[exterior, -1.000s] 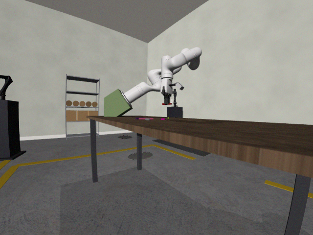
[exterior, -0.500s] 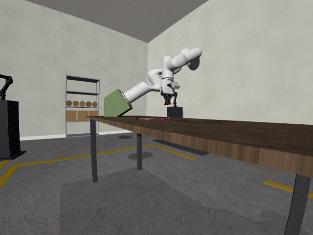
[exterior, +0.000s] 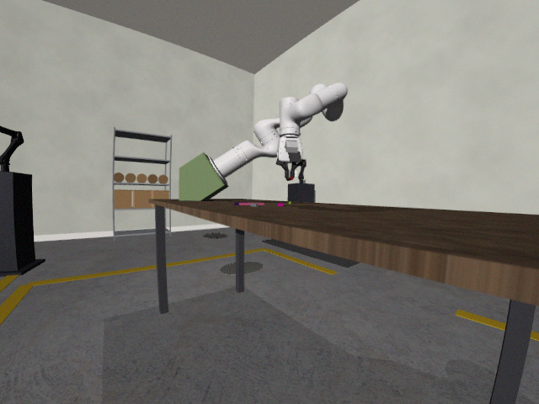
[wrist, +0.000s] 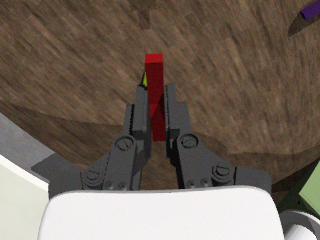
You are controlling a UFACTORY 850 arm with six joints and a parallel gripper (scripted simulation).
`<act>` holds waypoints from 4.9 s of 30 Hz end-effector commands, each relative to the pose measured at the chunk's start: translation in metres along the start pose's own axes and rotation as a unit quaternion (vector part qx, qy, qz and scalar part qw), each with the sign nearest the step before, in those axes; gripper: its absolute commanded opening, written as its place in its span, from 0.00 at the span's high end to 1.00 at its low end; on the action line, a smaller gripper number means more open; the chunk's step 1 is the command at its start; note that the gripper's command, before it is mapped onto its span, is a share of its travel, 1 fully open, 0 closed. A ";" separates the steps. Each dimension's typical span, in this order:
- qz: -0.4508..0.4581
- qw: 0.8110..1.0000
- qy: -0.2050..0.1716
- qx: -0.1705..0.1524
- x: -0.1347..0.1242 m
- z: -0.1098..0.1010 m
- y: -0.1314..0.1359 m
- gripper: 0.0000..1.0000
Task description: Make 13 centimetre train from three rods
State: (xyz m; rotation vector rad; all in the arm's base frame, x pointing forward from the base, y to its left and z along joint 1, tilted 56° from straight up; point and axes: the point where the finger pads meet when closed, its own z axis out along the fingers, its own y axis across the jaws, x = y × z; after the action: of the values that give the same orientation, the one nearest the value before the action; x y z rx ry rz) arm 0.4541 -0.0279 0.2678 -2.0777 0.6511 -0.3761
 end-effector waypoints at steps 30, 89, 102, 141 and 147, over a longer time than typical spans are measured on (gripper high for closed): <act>0.125 0.992 -0.003 -0.004 -0.003 0.000 -0.003 0.96; 0.125 0.992 -0.003 -0.005 -0.004 0.088 -0.001 0.96; 0.125 0.992 -0.003 -0.005 -0.004 0.088 -0.001 0.96; 0.125 0.992 -0.003 -0.005 -0.003 0.088 -0.001 0.96; 0.125 0.992 -0.003 -0.005 -0.003 0.088 -0.001 0.96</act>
State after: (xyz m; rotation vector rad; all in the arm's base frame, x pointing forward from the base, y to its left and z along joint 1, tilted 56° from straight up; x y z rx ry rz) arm 0.4946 0.0342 0.2199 -1.9756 0.8988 -0.2217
